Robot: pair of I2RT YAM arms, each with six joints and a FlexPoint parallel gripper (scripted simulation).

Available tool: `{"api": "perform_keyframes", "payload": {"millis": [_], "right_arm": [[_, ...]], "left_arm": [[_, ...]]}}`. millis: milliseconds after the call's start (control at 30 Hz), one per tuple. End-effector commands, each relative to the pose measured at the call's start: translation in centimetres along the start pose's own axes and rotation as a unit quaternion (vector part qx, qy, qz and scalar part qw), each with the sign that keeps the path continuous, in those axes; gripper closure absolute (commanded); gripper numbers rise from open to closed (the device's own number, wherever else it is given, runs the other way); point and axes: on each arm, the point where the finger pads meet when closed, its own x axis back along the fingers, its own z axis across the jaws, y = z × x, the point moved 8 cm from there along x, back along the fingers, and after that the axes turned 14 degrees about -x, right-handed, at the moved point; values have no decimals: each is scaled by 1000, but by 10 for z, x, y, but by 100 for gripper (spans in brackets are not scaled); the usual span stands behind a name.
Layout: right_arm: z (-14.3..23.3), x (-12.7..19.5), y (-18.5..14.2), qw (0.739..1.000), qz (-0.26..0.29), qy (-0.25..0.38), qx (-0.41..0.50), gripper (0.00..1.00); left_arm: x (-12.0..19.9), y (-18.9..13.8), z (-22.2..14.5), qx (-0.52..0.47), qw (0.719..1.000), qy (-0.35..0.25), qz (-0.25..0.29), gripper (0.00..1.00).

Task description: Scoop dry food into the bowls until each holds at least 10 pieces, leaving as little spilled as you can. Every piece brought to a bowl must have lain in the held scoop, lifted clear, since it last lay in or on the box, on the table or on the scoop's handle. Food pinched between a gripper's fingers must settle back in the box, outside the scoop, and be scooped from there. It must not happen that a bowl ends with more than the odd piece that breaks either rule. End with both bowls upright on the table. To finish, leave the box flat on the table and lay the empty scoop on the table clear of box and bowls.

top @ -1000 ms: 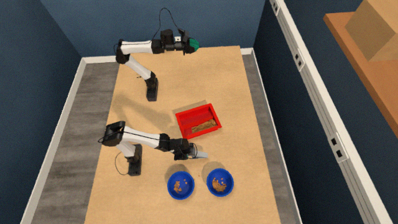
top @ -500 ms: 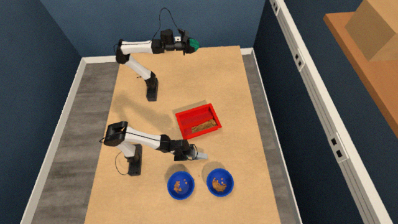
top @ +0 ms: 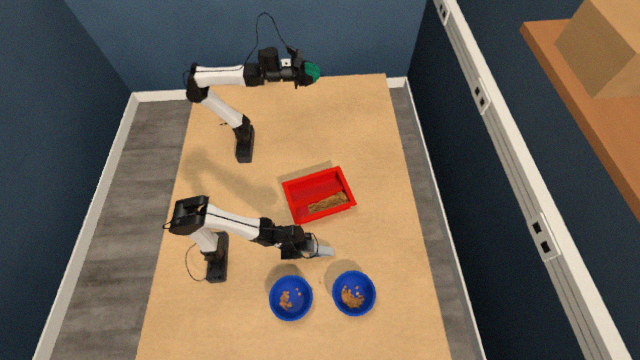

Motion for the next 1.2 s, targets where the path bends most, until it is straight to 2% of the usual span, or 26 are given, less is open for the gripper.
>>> {"api": "perform_keyframes", "payload": {"millis": [0,433,500,900,933,1067,1100,1167], "right_arm": [[0,-6,-1,1000,-5,7,2,100],[0,-10,1,1000,-14,9,3,100],[-2,-18,-8,1000,-4,7,4,100],[-4,-27,-11,1000,-6,7,2,100],[-1,-18,2,1000,-25,11,2,100],[-1,-17,2,1000,-27,11,2,100],[0,-16,5,999,-30,12,2,65],[0,-16,5,999,-30,12,2,65]], "left_arm": [[2,6,4,3,1000,8,-6,72],[2,6,4,3,1000,8,-6,72],[2,6,4,3,1000,8,-6,72],[2,6,4,3,1000,8,-6,72],[2,6,4,3,1000,8,-6,72],[2,6,4,3,1000,8,-6,72],[2,6,4,3,1000,8,-6,72],[2,6,4,3,1000,8,-6,72]]}}
